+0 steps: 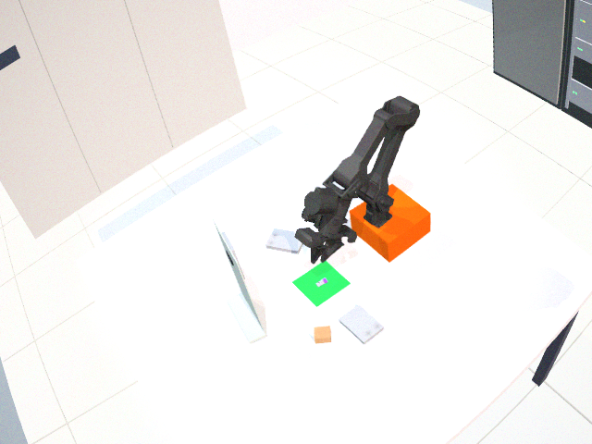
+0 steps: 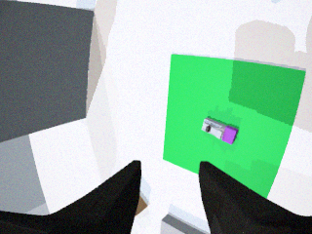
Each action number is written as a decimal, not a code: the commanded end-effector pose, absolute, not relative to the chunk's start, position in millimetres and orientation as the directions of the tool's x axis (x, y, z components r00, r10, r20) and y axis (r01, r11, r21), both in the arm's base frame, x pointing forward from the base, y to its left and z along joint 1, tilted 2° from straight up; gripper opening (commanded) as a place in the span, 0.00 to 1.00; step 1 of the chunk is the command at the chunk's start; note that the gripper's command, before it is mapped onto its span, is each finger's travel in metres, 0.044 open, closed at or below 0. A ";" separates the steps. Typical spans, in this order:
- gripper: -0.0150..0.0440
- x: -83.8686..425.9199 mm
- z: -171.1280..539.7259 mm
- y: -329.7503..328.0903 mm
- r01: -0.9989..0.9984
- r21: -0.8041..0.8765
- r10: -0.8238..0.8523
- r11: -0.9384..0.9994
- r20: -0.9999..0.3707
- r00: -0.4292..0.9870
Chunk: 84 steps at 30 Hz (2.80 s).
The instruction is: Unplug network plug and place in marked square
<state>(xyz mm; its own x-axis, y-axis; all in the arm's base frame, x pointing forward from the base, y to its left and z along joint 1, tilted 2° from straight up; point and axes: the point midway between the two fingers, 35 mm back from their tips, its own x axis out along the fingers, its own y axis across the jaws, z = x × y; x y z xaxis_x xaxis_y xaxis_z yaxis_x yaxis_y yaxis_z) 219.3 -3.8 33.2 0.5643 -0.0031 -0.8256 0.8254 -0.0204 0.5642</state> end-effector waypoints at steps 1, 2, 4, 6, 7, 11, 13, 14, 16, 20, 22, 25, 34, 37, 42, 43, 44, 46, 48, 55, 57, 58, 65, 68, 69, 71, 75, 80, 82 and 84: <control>0.52 219.1 38.8 -2.9 0.824 0.566 0.003 -0.016 -0.824 0.566; 0.52 218.9 40.0 -3.0 0.824 0.566 0.003 -0.016 -0.824 0.566; 0.52 218.4 42.4 -3.0 0.824 0.566 0.003 -0.016 -0.824 0.566; 0.52 217.8 44.7 -3.0 0.824 0.566 0.003 -0.016 -0.824 0.566; 0.52 217.5 45.9 -3.1 0.824 0.566 0.003 -0.016 -0.824 0.566; 0.52 216.2 50.7 -3.1 0.824 0.566 0.003 -0.016 -0.824 0.566; 0.52 215.4 53.1 -3.2 0.824 0.566 0.003 -0.016 -0.824 0.566; 0.52 215.0 54.3 -3.2 0.824 0.566 0.003 -0.016 -0.825 0.566; 0.52 214.2 56.6 -3.2 0.824 0.566 0.003 -0.016 -0.825 0.566; 0.52 212.4 61.4 -3.3 0.825 0.565 0.003 -0.016 -0.825 0.566; 0.52 211.4 63.8 -3.3 0.825 0.565 0.003 -0.016 -0.825 0.566; 0.52 209.8 67.3 -3.3 0.825 0.565 0.003 -0.016 -0.825 0.565; 0.52 214.6 86.2 -4.5 0.825 0.564 -0.002 -0.020 -0.826 0.564; 0.52 215.4 95.7 -4.5 0.825 0.564 -0.002 -0.019 -0.826 0.564; 0.52 216.0 111.5 -4.6 0.825 0.565 -0.001 -0.019 -0.825 0.565; 0.52 215.9 114.6 -4.6 0.825 0.565 -0.001 -0.019 -0.825 0.565; 0.52 215.9 117.8 -4.6 0.825 0.565 -0.001 -0.019 -0.825 0.565; 0.52 215.7 124.1 -4.6 0.825 0.565 0.000 -0.018 -0.825 0.565; 0.52 215.3 130.4 -4.7 0.825 0.565 0.000 -0.018 -0.825 0.565; 0.52 212.6 152.4 -4.6 0.825 0.565 0.001 -0.017 -0.825 0.565; 0.52 211.4 158.6 -4.6 0.825 0.565 0.002 -0.017 -0.825 0.565; 0.52 210.8 161.7 -4.6 0.825 0.565 0.002 -0.017 -0.825 0.565; 0.61 208.3 172.5 -4.5 0.825 0.565 0.002 -0.016 -0.825 0.565; 0.74 208.3 172.5 -4.5 0.825 0.565 0.002 -0.016 -0.825 0.565; 0.79 208.3 172.5 -4.5 0.825 0.565 0.002 -0.016 -0.825 0.565; 0.87 208.3 172.5 -4.5 0.825 0.565 0.002 -0.016 -0.825 0.565; 1.00 208.3 172.5 -4.5 0.825 0.565 0.002 -0.016 -0.825 0.565; 1.00 208.3 172.5 -4.5 0.825 0.565 0.002 -0.016 -0.825 0.565; 1.00 208.3 172.5 -4.5 0.825 0.565 0.002 -0.016 -0.825 0.565; 1.00 208.3 172.5 -4.5 0.825 0.565 0.002 -0.016 -0.825 0.565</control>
